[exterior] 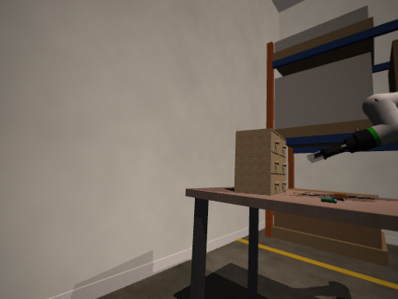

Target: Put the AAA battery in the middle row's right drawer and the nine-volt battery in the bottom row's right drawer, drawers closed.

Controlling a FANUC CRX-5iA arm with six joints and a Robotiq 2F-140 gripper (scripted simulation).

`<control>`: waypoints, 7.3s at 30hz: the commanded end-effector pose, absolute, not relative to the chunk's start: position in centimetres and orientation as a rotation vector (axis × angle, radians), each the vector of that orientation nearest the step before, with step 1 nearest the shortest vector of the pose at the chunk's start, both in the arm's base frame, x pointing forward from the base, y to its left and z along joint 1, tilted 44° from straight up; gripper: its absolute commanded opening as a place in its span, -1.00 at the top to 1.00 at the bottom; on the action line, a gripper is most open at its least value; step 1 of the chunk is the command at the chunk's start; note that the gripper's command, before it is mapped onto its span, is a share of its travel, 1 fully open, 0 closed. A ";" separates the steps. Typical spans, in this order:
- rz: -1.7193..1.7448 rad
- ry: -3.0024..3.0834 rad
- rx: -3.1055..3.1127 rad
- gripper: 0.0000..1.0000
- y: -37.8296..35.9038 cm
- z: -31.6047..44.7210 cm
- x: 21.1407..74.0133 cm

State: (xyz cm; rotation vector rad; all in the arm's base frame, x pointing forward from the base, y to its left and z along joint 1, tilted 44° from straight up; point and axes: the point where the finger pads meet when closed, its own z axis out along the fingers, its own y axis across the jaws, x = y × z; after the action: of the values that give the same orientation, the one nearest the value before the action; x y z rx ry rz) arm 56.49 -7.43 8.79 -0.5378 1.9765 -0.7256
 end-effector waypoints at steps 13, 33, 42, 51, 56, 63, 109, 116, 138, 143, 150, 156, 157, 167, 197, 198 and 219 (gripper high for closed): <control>-0.734 1.935 -0.527 0.60 -7.7 8.5 56.3; -0.734 1.935 -0.527 0.60 -7.8 8.3 56.8; -0.734 1.935 -0.527 0.60 -8.4 7.6 59.0; -0.734 1.935 -0.527 0.60 -8.9 6.8 61.2; -0.734 1.935 -0.527 0.60 -9.2 6.4 62.2; -0.734 1.935 -0.527 0.60 -9.3 6.3 62.6; -0.734 1.935 -0.527 0.60 -9.4 6.0 65.0; -0.734 1.935 -0.527 0.60 -9.4 5.9 65.8; -0.734 1.935 -0.527 0.60 -9.4 5.9 66.1; -0.734 1.935 -0.527 0.60 -9.4 5.9 66.1; -0.734 1.935 -0.527 0.84 -9.4 5.9 66.1; -0.734 1.935 -0.527 0.84 -9.4 5.9 66.1; -0.734 1.935 -0.527 0.84 -9.4 5.9 66.1; -0.734 1.935 -0.527 0.84 -9.4 5.9 66.1; -0.734 1.935 -0.527 0.84 -9.4 6.1 64.7; -0.734 1.935 -0.527 0.84 -9.4 6.1 64.6; -0.734 1.935 -0.527 0.84 -9.3 6.4 62.2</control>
State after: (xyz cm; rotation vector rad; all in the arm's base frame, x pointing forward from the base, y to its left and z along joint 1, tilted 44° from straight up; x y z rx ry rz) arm 62.39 -9.31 6.30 -0.5272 1.9358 -0.7340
